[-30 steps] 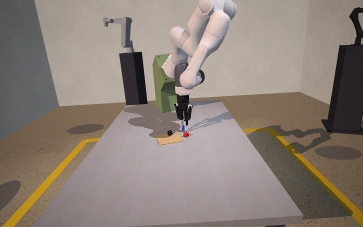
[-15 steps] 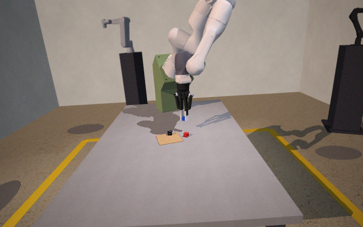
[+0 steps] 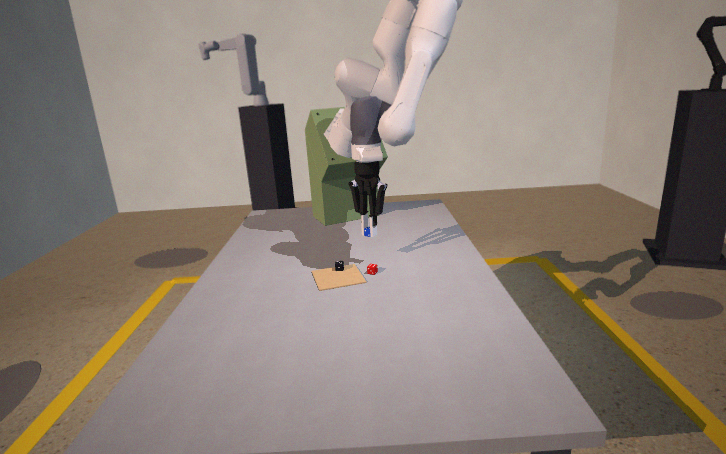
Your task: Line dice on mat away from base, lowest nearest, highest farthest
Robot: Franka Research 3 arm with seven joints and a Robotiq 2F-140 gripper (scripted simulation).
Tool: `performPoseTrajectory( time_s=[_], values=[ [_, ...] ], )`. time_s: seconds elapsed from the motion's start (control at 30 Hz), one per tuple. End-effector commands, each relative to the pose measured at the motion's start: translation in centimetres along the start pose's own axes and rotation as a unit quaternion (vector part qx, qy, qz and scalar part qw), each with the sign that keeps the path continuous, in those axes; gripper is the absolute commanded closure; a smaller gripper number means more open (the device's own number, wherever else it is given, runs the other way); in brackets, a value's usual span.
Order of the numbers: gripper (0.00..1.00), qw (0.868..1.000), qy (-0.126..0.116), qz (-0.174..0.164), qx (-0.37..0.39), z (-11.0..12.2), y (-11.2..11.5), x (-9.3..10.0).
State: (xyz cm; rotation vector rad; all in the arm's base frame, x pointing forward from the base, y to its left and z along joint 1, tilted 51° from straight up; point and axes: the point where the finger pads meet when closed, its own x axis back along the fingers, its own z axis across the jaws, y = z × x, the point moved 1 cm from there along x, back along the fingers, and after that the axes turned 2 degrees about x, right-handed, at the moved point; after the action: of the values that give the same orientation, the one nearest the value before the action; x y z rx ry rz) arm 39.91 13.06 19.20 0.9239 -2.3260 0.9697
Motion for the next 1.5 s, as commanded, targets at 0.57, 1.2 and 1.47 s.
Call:
performPoseTrajectory(
  time_s=[0.57, 1.2, 1.47],
  values=[
    [0.87, 1.0, 0.009, -0.007, -0.019, 0.3, -0.6, 0.6],
    [0.87, 0.982, -0.007, -0.015, 0.188, 0.8, -10.3, 2.3],
    [0.87, 0.971, -0.006, -0.012, 0.238, 2.5, -12.3, 1.4]
  ],
)
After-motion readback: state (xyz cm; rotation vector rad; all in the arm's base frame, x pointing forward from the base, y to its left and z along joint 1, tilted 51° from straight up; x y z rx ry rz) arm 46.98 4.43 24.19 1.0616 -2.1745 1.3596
